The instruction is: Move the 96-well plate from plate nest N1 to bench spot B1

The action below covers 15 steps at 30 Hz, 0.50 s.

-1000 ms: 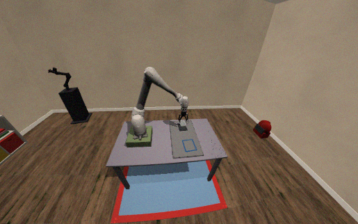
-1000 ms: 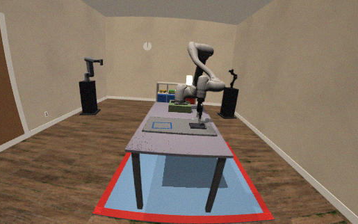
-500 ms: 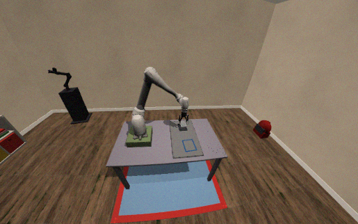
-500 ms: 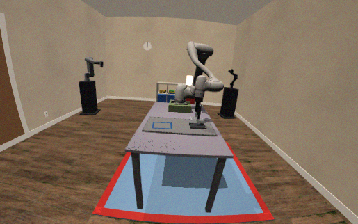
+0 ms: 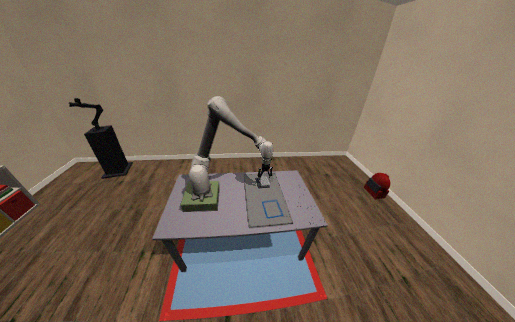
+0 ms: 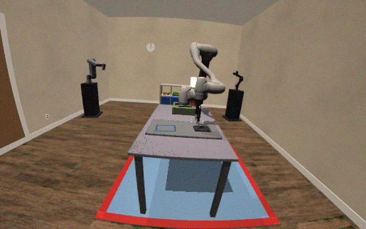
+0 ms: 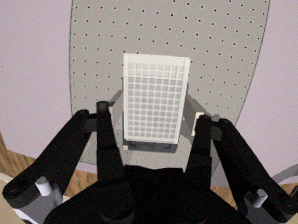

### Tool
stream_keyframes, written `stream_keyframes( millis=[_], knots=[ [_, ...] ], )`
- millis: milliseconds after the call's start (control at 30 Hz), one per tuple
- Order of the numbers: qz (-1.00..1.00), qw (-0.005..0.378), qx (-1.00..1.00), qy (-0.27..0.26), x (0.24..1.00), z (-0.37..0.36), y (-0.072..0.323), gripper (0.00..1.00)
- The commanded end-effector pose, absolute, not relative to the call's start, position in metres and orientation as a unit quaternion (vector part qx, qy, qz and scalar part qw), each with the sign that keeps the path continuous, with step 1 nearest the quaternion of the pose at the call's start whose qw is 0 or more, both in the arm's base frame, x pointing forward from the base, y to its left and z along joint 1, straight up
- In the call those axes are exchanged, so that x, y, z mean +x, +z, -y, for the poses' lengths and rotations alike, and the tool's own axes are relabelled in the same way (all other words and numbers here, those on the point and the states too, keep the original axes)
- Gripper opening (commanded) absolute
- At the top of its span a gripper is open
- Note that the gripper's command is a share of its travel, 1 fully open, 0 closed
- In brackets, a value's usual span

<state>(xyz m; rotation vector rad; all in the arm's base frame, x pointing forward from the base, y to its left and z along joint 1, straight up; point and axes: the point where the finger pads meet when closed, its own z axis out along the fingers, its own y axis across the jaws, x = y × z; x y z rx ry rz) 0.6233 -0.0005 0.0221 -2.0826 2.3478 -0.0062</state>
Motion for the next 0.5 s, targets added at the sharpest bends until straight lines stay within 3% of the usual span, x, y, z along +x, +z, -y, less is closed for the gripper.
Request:
stream_keyframes(
  millis=[0, 467],
  knots=[
    [-0.748, 0.002, -0.664, -0.002, 0.622, 0.010, 0.022, 0.00],
    [-0.748, 0.002, -0.664, -0.002, 0.618, 0.050, 0.021, 0.00]
  ],
)
